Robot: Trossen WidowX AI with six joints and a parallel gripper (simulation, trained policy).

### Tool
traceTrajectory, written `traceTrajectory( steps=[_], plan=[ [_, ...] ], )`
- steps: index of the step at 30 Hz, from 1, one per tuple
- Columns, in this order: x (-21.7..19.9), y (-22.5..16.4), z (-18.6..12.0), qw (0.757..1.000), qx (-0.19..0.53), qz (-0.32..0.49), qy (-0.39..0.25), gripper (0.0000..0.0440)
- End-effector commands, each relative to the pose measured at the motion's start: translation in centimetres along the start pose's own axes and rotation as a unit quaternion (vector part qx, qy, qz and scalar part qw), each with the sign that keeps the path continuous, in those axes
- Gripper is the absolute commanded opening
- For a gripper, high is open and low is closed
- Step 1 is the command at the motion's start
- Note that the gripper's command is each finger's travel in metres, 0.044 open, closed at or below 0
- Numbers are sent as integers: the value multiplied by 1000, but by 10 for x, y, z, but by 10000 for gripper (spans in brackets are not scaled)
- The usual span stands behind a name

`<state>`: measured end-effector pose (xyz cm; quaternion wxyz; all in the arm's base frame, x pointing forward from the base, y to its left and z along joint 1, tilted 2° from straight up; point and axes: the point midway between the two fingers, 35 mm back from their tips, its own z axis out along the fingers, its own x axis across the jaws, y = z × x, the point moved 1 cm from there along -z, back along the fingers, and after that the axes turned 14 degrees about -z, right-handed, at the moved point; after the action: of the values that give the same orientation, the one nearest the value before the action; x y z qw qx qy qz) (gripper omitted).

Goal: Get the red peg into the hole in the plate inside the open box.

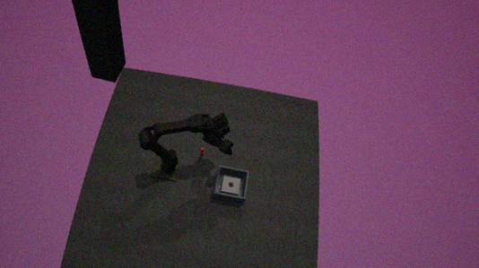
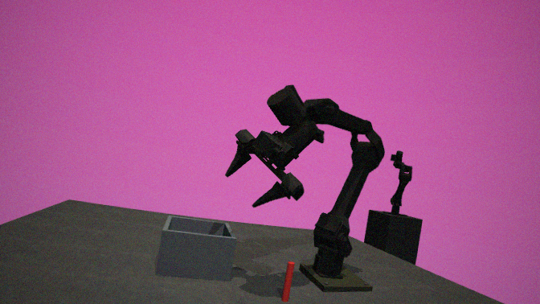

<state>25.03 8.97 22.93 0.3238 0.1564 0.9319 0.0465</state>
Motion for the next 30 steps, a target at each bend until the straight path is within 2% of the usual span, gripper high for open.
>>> traceTrajectory(
  steps=[1, 8, 15, 22, 30],
  plan=[
    [9, 0, -2, 999, -1, 43, 14, 440],
    [31, -3, -4, 986, 13, 158, 51, 440],
    [53, -6, -5, 959, 38, 269, 85, 440],
    [76, -9, -3, 917, 74, 375, 112, 440],
    [102, -12, 3, 854, 124, 488, 131, 440]
  ],
)
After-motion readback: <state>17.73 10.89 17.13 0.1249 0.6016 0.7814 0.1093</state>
